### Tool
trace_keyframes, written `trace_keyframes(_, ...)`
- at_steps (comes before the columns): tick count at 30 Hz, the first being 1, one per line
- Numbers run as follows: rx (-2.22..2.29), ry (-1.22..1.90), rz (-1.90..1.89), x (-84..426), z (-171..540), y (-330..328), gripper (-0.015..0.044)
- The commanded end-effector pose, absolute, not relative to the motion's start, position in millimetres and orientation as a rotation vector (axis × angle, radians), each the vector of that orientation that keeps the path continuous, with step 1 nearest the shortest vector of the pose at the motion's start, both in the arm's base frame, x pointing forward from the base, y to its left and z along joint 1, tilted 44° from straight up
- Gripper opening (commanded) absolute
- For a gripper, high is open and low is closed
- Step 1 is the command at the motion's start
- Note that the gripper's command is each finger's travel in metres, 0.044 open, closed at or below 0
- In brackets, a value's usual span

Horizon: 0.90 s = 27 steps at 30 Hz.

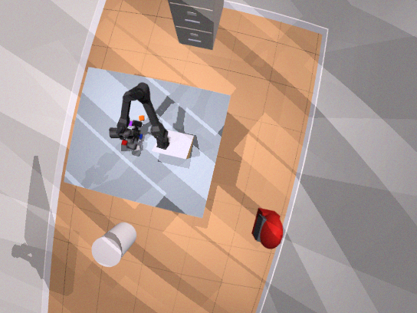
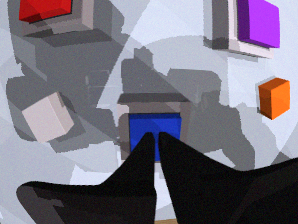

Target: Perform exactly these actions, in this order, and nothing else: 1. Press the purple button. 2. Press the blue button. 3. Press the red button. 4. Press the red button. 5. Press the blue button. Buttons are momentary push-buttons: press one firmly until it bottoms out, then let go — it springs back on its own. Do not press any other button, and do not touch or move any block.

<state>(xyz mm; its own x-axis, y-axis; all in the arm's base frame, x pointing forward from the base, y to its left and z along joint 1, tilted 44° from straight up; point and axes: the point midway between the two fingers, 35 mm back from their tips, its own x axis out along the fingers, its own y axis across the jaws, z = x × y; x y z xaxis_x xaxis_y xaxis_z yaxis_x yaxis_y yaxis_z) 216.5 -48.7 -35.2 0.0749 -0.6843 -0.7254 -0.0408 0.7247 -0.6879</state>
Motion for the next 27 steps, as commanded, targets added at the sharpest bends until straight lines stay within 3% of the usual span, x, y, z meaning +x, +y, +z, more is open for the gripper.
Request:
trace_keyframes(1, -0.65, 1.438, -0.536, 214.6, -36.3, -50.3, 0.002)
trace_keyframes(14, -0.65, 1.438, -0.536, 214.6, -36.3, -50.3, 0.002)
trace_keyframes(27, -0.645, 1.44, -0.53, 211.9, 13.7, 0.3, 0.002)
